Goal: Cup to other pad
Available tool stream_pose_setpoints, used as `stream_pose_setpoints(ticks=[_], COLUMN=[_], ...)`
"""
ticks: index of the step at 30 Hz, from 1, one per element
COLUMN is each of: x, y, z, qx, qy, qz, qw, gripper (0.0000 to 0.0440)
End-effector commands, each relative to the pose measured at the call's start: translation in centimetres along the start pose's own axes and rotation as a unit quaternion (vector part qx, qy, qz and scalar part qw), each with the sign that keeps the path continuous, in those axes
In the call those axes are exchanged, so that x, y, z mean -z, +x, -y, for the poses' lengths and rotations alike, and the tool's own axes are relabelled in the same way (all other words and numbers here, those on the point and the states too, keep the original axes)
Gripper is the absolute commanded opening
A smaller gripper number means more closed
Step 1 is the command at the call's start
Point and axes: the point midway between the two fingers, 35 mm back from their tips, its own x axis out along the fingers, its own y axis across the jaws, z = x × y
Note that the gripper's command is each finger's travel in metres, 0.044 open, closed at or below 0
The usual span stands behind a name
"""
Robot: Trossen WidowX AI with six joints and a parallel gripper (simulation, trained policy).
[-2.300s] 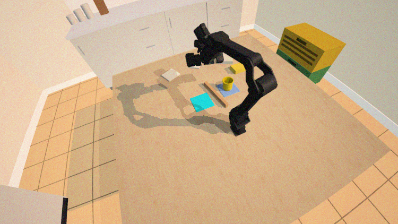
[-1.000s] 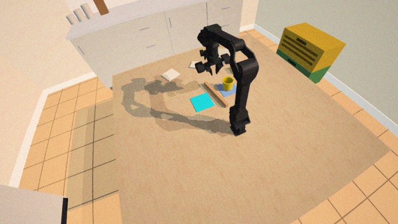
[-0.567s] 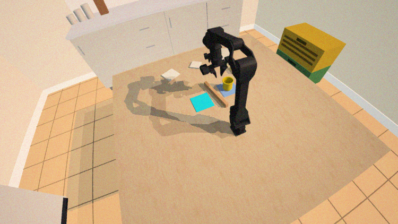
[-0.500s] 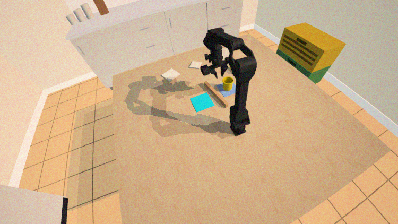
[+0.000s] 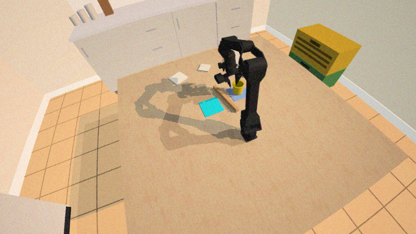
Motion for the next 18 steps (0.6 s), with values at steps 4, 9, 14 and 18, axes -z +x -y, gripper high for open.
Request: stream_pose_setpoints(ticks=[4,9,14,18], x=[0.1,0.2,0.2,0.3], y=[2.6,4.4,5.8,6.6], z=[0.6,0.7,0.6,0.7], qx=[-0.002,-0.007,-0.015,-0.016], qy=[-0.023,-0.047,-0.081,-0.114], qz=[-0.017,-0.025,-0.029,-0.033], qw=[1.000,0.999,0.996,0.993], gripper=[0.0186,0.0191,0.0177,0.0080])
